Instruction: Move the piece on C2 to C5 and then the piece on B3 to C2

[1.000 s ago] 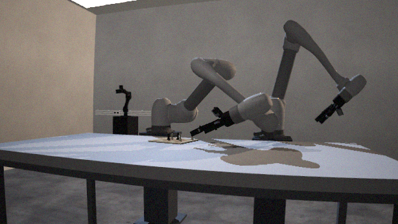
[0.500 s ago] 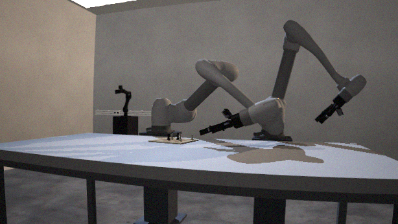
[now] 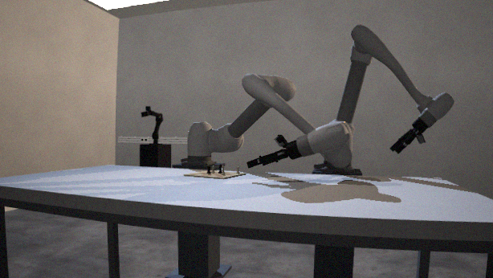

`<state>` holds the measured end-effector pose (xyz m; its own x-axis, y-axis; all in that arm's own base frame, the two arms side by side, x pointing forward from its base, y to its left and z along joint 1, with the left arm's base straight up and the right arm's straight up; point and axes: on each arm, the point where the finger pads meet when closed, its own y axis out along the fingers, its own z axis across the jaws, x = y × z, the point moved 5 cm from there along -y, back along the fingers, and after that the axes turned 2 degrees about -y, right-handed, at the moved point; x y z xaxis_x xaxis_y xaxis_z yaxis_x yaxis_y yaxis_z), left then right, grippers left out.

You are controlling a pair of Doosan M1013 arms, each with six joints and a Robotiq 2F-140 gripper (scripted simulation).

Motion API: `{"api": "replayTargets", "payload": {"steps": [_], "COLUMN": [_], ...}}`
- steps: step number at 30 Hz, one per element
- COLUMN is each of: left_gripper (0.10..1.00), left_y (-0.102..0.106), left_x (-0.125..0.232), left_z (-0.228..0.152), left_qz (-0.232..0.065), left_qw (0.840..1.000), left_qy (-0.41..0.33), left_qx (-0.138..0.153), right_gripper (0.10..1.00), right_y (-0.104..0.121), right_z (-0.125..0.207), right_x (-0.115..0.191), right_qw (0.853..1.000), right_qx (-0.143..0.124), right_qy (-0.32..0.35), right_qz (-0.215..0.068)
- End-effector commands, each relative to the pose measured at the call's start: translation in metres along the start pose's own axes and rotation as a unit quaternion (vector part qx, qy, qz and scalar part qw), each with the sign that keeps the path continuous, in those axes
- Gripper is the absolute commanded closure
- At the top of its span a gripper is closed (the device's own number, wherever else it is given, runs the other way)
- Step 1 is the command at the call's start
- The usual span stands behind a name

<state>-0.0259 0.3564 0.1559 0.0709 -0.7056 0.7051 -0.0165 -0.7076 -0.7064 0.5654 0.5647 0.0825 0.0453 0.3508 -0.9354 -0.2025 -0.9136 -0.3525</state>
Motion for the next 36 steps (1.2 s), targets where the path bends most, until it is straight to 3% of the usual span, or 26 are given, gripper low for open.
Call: {"api": "replayTargets", "payload": {"steps": [1, 26, 36], "left_gripper": [0.098, 0.098, 0.098], "left_y": [0.000, 0.000, 0.000], "left_x": [0.000, 0.000, 0.000], "left_z": [0.000, 0.000, 0.000], "left_qz": [0.000, 0.000, 0.000], "left_qw": [1.000, 1.000, 1.000], "left_qy": [0.000, 0.000, 0.000], "left_qx": [0.000, 0.000, 0.000], "right_gripper": [0.098, 0.098, 0.098], "right_y": [-0.001, -0.001, -0.019], "right_z": [0.000, 0.000, 0.001], "right_x": [-0.001, -0.002, -0.048], "right_qw": [1.000, 1.000, 1.000], "right_qx": [0.000, 0.000, 0.000], "right_qy": [0.000, 0.000, 0.000], "right_qz": [-0.001, -0.001, -0.001]}}
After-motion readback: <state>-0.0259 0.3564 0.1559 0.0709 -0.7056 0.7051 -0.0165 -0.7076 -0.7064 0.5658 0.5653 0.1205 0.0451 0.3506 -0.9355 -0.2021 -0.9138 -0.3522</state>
